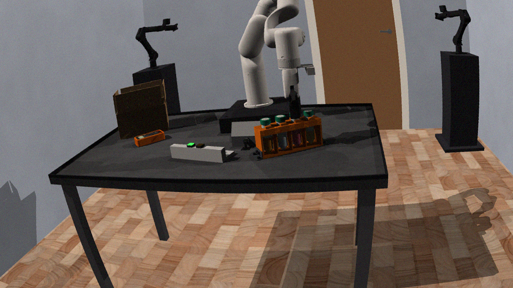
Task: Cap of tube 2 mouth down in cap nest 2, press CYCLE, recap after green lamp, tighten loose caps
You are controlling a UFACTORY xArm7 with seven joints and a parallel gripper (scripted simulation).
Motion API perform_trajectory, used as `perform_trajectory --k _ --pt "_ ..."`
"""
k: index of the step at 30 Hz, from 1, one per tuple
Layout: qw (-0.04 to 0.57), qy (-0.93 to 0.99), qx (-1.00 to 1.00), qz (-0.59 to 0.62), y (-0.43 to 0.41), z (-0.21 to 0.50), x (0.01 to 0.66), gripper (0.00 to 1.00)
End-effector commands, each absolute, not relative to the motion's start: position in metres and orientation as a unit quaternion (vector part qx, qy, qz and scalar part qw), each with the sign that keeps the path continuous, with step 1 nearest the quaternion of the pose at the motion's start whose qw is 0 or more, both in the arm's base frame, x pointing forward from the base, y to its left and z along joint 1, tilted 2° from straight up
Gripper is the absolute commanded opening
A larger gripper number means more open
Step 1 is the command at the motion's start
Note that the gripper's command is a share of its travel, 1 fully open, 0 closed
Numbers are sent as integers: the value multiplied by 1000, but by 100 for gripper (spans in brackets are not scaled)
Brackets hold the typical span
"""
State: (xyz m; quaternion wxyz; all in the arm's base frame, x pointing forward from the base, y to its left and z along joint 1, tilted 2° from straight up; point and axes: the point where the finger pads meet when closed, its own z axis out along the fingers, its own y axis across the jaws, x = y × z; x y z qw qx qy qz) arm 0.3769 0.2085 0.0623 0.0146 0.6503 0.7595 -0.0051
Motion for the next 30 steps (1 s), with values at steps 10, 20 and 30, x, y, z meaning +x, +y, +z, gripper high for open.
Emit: perform_trajectory --k 10,20,30 --pt "15 796 605 -5 208 65 378 46" --pt "14 900 435 -7 208 65 378 46" --pt "12 950 312 -9 208 65 378 46"
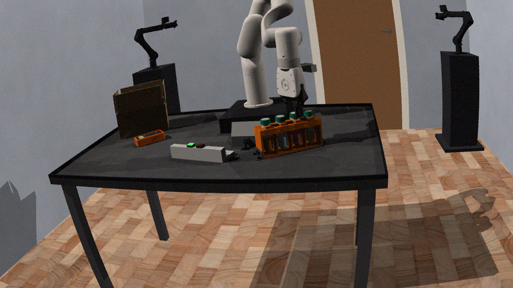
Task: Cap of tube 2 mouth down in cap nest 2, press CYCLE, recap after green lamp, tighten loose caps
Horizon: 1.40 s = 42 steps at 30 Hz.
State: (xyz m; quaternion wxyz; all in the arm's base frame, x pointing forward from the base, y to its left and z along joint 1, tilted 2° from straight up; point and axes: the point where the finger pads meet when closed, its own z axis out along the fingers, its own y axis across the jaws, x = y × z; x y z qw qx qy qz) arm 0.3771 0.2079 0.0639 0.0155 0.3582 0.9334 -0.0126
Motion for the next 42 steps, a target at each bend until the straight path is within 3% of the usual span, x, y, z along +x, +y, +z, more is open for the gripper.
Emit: perform_trajectory --k 1,4,5,19,42 --pt "12 950 312 -9 208 65 378 46" --pt "12 950 312 -9 208 65 378 46" --pt "12 950 312 -9 208 65 378 0" --pt "12 950 312 -9 208 65 378 0" --pt "15 786 619 -4 208 64 378 0"
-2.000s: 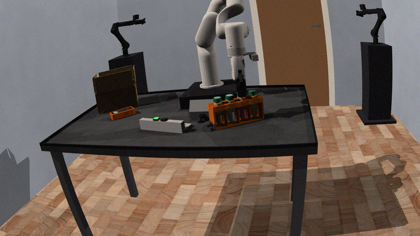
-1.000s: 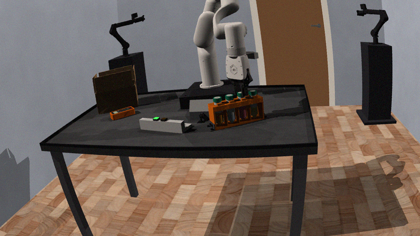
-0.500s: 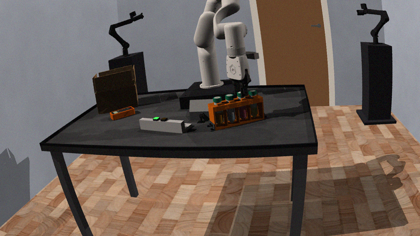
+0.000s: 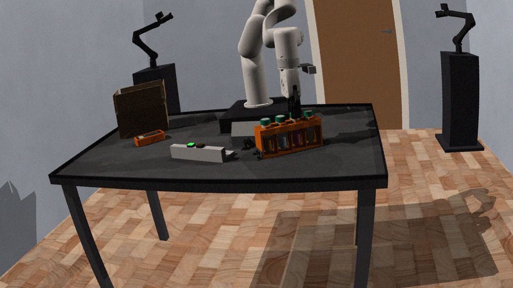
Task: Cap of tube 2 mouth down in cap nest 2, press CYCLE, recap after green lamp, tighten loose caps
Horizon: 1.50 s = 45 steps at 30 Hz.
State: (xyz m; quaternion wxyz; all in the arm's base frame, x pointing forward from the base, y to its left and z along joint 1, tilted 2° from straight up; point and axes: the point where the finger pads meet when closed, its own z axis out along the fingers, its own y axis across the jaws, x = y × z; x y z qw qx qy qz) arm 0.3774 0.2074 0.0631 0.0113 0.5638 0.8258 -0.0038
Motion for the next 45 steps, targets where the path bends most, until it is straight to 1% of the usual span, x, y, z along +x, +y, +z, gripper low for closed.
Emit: perform_trajectory --k 1,8,9,21,34,38,45 --pt "15 775 632 -4 208 64 378 0" --pt "15 758 652 -4 208 63 378 0" --pt "15 758 652 -4 208 63 378 46" --pt "15 758 652 -4 208 63 378 46" --pt "14 900 435 -7 208 65 378 46" --pt "13 917 398 -8 208 65 378 46" --pt "12 964 266 -10 208 65 378 46"
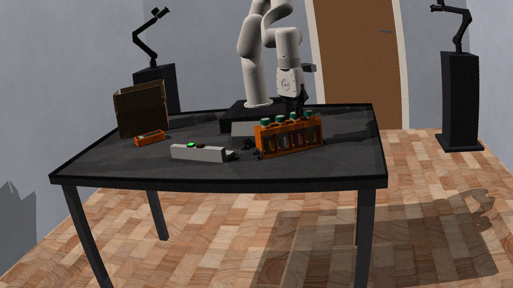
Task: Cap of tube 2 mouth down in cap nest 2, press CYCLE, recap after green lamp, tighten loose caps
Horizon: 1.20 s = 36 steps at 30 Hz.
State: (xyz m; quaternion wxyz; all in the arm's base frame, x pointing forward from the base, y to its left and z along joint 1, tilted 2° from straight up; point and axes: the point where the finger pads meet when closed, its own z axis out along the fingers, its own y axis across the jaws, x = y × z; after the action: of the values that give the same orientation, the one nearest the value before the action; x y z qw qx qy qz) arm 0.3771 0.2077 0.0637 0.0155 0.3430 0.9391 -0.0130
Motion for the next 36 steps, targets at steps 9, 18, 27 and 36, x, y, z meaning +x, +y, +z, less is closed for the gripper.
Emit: perform_trajectory --k 9,18,27,36 --pt "10 993 120 -11 208 65 378 46" --pt "10 993 120 -11 208 64 378 0" --pt "10 993 120 -11 208 64 378 0" --pt "12 957 291 -9 208 64 378 0"
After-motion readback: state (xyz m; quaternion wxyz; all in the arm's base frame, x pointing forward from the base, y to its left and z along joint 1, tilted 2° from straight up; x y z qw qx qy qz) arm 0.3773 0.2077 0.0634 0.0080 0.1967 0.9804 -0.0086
